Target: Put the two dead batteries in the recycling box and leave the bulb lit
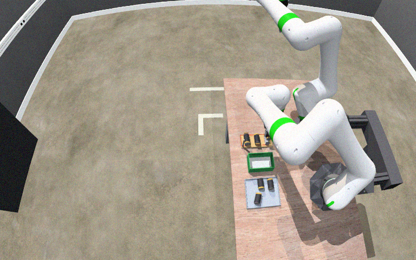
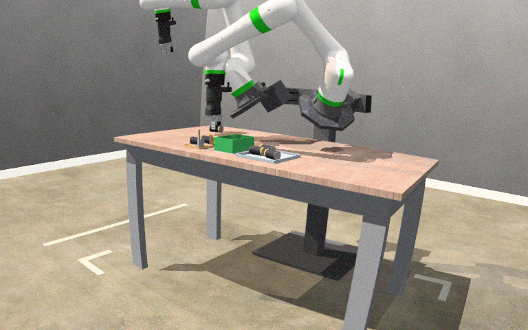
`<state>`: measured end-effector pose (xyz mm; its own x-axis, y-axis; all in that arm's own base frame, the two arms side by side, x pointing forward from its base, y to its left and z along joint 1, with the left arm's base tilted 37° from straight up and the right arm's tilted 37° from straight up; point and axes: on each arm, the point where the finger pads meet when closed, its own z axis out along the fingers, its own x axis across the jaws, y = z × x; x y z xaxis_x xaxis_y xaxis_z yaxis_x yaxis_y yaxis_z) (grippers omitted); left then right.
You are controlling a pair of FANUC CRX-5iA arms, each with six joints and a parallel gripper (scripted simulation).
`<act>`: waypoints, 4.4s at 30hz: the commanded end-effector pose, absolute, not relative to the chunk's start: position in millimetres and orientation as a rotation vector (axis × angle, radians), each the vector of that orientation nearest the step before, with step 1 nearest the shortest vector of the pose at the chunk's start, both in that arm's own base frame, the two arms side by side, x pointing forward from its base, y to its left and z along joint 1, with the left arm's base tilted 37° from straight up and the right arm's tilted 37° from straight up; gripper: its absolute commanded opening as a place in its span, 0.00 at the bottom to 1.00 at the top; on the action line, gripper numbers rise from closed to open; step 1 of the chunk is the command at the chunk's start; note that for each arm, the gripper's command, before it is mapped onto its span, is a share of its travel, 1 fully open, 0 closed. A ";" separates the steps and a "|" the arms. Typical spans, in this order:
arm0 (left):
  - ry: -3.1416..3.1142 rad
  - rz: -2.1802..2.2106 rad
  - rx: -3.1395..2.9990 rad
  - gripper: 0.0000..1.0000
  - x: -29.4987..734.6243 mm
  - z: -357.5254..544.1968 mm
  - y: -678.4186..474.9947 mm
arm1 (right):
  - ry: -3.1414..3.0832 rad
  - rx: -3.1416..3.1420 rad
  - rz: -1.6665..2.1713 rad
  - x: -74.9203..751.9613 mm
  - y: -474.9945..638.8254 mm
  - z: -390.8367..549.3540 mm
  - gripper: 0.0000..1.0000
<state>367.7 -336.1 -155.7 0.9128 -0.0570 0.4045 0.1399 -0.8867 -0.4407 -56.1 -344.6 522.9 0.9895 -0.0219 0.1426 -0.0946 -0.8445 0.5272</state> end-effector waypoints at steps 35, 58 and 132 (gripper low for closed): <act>-0.060 -0.570 -2.603 0.57 372.8 -165.8 -331.3 | -0.083 2.570 0.176 -56.7 -344.3 523.8 1.00; -0.060 -0.570 -2.603 0.57 372.8 -165.9 -331.2 | -0.083 2.570 0.176 -56.7 -344.3 523.8 1.00; -0.060 -0.571 -2.603 0.90 385.0 -191.1 -316.8 | -0.083 2.570 0.176 -56.7 -344.3 523.8 1.00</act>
